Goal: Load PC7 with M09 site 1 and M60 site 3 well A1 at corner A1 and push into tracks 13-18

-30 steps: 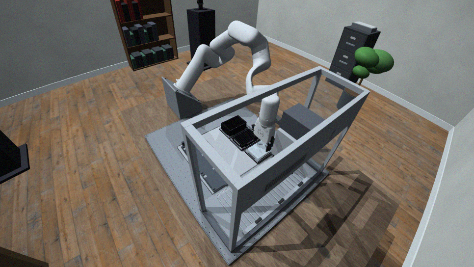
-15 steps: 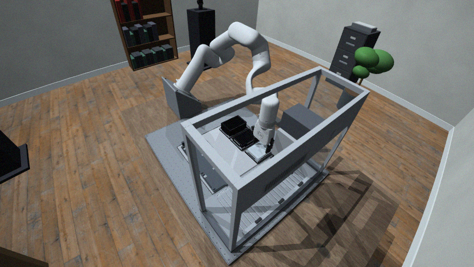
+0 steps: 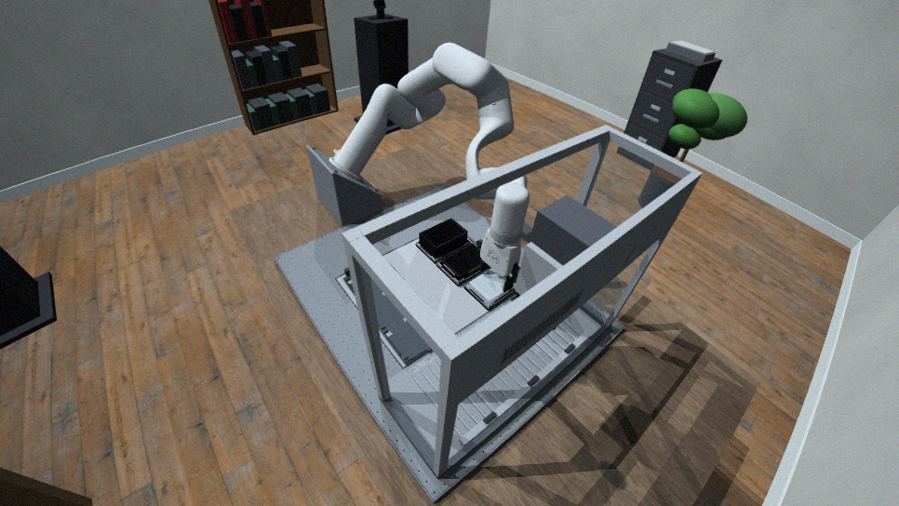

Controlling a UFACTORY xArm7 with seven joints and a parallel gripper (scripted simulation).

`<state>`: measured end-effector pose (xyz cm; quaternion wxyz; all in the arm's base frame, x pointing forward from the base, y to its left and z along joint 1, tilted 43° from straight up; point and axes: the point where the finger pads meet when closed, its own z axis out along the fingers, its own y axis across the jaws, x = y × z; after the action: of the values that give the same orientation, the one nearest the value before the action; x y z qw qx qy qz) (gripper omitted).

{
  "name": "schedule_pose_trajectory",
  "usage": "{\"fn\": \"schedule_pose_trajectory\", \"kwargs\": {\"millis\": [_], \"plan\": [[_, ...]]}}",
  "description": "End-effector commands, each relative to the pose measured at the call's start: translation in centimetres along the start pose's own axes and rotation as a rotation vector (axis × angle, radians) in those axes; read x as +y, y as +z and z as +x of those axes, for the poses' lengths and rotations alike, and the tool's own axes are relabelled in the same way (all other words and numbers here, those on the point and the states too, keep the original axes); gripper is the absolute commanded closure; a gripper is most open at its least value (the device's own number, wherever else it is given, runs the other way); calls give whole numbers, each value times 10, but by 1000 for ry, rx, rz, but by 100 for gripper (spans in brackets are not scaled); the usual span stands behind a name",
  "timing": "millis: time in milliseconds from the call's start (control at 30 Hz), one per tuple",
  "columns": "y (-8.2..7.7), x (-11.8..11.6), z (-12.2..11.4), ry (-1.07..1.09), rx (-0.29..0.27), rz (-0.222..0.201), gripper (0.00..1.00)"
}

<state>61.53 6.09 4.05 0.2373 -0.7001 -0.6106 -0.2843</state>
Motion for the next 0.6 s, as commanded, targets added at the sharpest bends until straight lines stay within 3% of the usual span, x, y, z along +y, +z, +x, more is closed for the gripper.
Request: {"fn": "schedule_pose_trajectory", "kwargs": {"millis": [0, 567], "plan": [[0, 2, -1, 0, -2, -5, 0], [10, 2, -1, 0, -2, -5, 0]]}}
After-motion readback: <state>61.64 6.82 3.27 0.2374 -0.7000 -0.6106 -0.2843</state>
